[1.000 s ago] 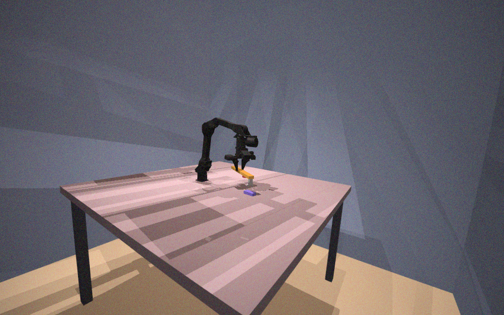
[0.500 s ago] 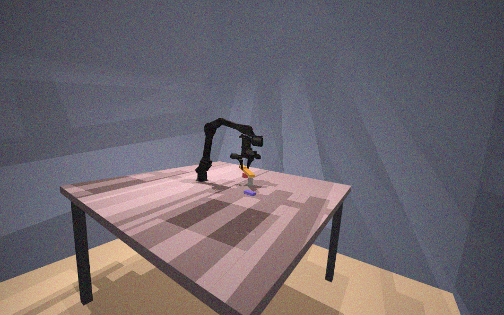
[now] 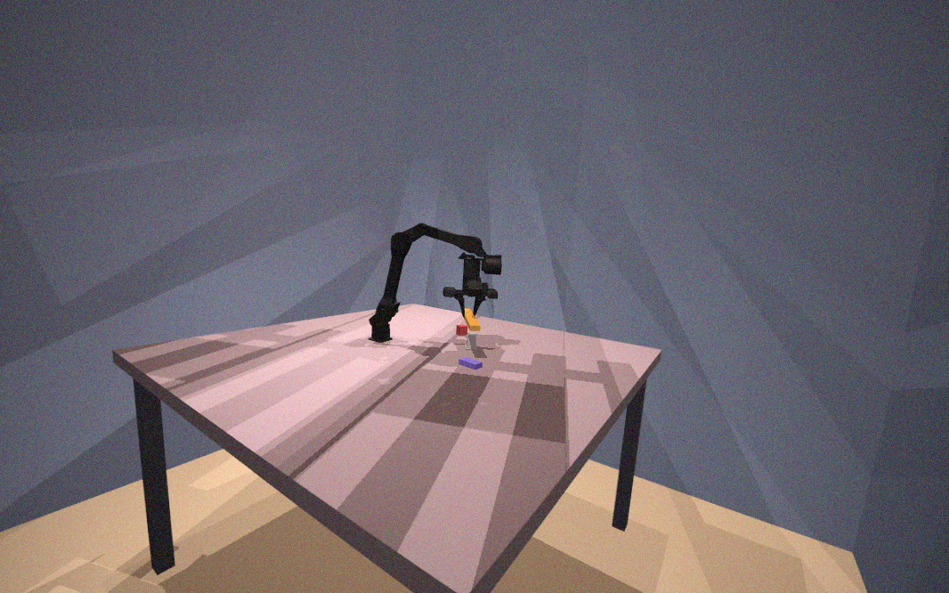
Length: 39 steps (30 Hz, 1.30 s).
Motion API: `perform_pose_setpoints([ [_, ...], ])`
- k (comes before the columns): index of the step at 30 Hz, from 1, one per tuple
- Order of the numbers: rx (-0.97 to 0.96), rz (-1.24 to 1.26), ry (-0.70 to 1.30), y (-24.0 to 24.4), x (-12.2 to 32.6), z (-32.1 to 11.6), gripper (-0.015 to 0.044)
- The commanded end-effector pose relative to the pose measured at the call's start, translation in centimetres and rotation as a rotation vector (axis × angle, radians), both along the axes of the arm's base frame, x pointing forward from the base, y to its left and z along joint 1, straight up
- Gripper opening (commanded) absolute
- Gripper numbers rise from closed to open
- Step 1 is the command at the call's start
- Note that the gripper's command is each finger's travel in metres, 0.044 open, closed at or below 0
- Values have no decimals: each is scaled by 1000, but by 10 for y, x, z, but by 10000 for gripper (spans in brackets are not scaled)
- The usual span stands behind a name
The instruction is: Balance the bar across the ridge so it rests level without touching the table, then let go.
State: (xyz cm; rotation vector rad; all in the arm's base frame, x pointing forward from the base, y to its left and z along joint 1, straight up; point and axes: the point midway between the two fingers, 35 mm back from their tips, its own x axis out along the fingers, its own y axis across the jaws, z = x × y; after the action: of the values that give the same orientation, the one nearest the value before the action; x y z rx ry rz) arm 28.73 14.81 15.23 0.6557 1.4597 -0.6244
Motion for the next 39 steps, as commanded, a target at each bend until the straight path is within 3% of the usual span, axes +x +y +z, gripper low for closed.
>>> perform_pose_setpoints([
  [1,4,-42,-5,15,-1,2,0],
  [39,4,-48,-5,19,2,-41,0],
])
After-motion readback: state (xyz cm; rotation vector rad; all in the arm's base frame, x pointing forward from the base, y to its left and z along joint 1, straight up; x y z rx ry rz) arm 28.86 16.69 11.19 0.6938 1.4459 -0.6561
